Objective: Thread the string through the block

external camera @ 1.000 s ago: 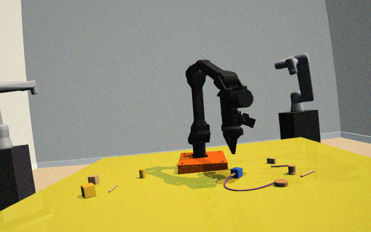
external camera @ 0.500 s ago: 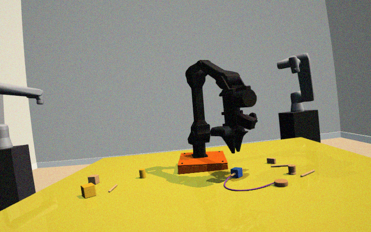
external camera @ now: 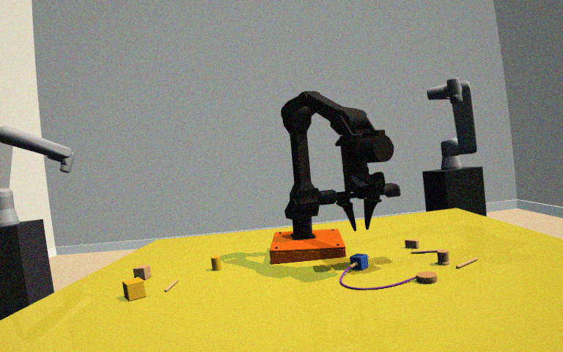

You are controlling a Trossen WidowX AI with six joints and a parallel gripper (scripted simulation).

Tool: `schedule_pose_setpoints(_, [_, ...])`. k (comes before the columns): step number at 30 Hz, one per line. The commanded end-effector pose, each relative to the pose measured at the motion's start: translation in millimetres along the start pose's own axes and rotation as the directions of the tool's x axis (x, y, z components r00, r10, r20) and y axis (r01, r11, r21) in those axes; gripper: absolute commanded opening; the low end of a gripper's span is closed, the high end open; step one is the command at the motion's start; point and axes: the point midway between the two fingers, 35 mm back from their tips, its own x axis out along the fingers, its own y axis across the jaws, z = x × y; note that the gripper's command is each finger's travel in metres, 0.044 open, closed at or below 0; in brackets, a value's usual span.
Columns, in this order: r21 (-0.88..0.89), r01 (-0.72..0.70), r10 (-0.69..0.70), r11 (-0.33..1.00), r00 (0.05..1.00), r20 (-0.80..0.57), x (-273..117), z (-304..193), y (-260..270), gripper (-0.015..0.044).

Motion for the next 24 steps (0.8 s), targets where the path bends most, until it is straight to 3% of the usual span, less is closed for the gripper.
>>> schedule_pose_setpoints(1, [0.714,-0.013,0.006,0.7,1.0,0.012,-2.0,-12.9,7.4,0.0124])
schedule_pose_setpoints(24, [0.743,-0.013,0.006,0.669,1.0,0.012,-1.2,-13.0,7.8,0.0124])
